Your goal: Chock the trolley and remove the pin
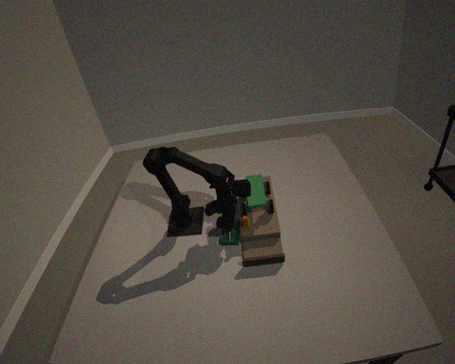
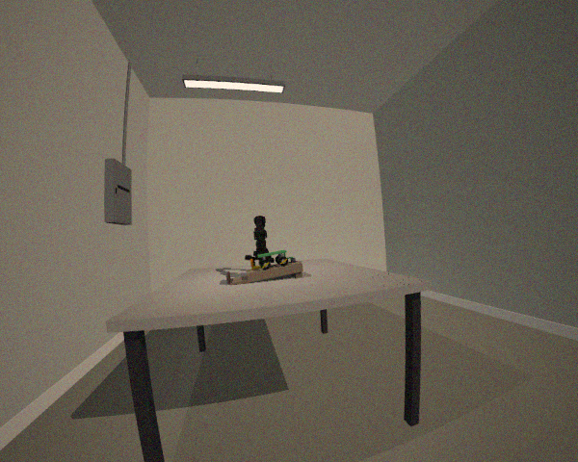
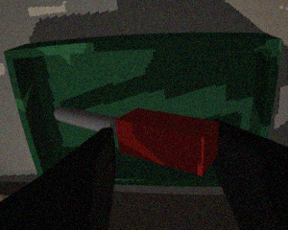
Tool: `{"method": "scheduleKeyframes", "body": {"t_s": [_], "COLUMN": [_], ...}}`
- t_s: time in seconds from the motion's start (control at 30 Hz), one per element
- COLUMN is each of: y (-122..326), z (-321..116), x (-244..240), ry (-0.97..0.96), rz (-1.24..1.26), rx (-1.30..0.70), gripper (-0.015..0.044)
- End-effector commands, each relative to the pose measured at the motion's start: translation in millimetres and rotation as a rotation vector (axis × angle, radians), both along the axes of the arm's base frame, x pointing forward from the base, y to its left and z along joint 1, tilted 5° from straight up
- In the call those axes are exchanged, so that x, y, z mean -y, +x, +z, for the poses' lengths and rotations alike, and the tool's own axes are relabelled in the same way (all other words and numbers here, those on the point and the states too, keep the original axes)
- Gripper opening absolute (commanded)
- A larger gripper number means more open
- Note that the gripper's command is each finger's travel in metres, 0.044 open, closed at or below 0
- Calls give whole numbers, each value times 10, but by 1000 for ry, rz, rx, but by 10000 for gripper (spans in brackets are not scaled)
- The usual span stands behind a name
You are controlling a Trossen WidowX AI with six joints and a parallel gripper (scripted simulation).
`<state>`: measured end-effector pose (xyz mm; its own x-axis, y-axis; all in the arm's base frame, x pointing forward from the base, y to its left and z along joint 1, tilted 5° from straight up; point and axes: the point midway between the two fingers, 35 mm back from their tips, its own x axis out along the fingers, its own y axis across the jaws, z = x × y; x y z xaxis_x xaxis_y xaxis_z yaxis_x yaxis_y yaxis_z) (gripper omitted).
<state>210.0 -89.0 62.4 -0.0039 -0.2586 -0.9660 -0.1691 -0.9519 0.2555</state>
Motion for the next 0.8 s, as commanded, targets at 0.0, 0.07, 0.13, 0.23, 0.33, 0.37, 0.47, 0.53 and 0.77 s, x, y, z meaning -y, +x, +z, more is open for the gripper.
{"method": "scheduleKeyframes", "body": {"t_s": [0.0,0.07,0.13,0.23,0.33,0.37,0.47,0.53,0.77], "y": [0,0,0,0,0,0,-10,-27,-38], "z": [0,0,0,0,8,32,158,226,391], "x": [0,0,0,0,-1,-3,-18,-29,-46], "ry": [0,0,0,0,0,0,0,0,0], "rz": [0,0,0,0,0,0,-2,-2,-3], "rx": [0,0,0,0,0,0,-2,-2,-2], "gripper": [216,269,321,340,340,340,340,340,440]}}
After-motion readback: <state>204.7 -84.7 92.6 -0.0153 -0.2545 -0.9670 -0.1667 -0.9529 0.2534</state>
